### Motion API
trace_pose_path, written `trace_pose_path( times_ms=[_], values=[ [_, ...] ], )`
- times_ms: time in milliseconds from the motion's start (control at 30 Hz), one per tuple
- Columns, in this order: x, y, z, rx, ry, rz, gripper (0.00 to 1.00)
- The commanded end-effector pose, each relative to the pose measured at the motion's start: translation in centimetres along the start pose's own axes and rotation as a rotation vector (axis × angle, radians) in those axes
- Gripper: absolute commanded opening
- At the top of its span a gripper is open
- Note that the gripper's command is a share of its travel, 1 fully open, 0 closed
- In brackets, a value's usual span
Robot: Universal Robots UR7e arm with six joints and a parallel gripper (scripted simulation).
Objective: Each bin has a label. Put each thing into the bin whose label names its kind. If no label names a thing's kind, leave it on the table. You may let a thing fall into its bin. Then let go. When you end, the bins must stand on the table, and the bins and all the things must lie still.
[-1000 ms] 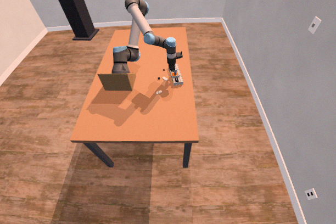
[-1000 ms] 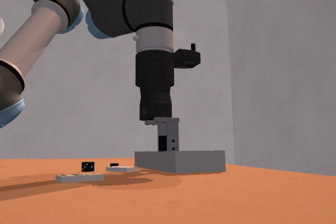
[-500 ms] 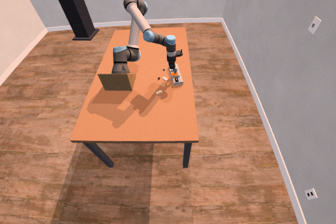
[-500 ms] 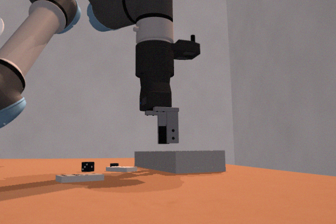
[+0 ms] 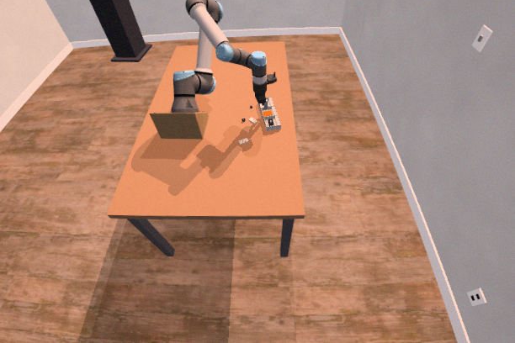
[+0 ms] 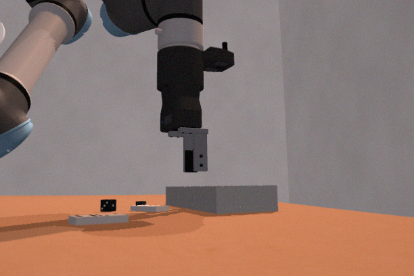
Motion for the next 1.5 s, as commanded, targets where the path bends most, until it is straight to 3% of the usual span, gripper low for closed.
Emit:
trace_pose_path(
  times_ms=[0, 333, 433, 1467],
  values=[
    [-2.0, 0.6, 2.0, 0.003, 0.157, -0.003, 0.64],
    [-7.8, 1.6, 7.8, 0.003, 0.424, -0.003, 0.64],
    [-8.5, 1.6, 8.5, 0.003, 0.428, -0.003, 0.64],
    [-7.5, 1.6, 7.5, 0.003, 0.428, -0.003, 0.64]
  ],
)
Point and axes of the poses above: the point where the finger pads meet when closed, its own y axis back along the fingers, its own x axis across the jaws, z = x × y, the point moved 3 cm from there along y, back along the fingers, and after that the axes turned 10 degrees about -y, right-handed, at the moved point
